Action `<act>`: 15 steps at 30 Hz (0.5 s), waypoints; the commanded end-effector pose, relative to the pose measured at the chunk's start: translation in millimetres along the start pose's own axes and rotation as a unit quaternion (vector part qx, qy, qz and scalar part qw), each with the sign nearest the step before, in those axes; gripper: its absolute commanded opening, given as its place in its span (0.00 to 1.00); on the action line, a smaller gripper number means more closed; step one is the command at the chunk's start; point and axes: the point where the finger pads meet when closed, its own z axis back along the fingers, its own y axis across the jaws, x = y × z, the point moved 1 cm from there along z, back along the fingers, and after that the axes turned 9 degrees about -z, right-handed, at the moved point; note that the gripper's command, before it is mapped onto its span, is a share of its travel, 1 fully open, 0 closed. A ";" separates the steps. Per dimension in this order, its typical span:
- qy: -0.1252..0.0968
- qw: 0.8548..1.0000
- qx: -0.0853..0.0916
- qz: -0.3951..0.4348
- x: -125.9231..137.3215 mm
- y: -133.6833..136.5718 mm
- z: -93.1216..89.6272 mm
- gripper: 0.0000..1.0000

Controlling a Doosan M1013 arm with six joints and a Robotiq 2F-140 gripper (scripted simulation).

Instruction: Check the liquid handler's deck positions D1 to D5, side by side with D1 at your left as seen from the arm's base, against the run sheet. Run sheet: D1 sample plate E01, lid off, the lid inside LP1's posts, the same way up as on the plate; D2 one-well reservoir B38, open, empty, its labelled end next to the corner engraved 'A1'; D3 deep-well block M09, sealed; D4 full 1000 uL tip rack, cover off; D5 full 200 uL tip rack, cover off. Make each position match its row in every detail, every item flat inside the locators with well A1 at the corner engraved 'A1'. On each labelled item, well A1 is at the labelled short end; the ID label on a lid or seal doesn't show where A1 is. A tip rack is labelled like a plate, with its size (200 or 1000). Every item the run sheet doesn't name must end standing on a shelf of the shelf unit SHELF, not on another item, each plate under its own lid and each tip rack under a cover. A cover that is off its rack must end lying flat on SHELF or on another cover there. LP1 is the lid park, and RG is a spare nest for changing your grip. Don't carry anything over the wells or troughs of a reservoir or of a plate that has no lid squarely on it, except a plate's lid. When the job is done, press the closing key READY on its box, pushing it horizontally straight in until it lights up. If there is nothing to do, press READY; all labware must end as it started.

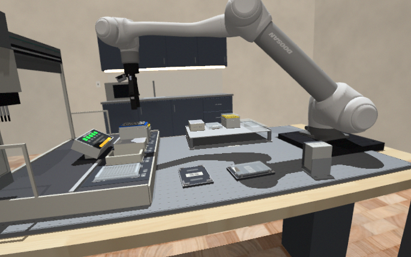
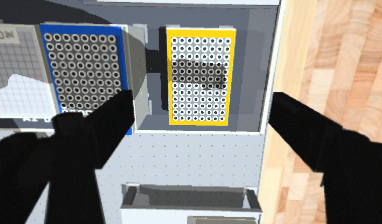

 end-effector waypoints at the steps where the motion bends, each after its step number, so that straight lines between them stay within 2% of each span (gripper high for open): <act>1: 0.002 1.000 -0.002 -0.003 -0.2 0.3 12.5 0.79; 15: 0.002 1.000 -0.002 -0.003 0.0 0.4 32.3 0.79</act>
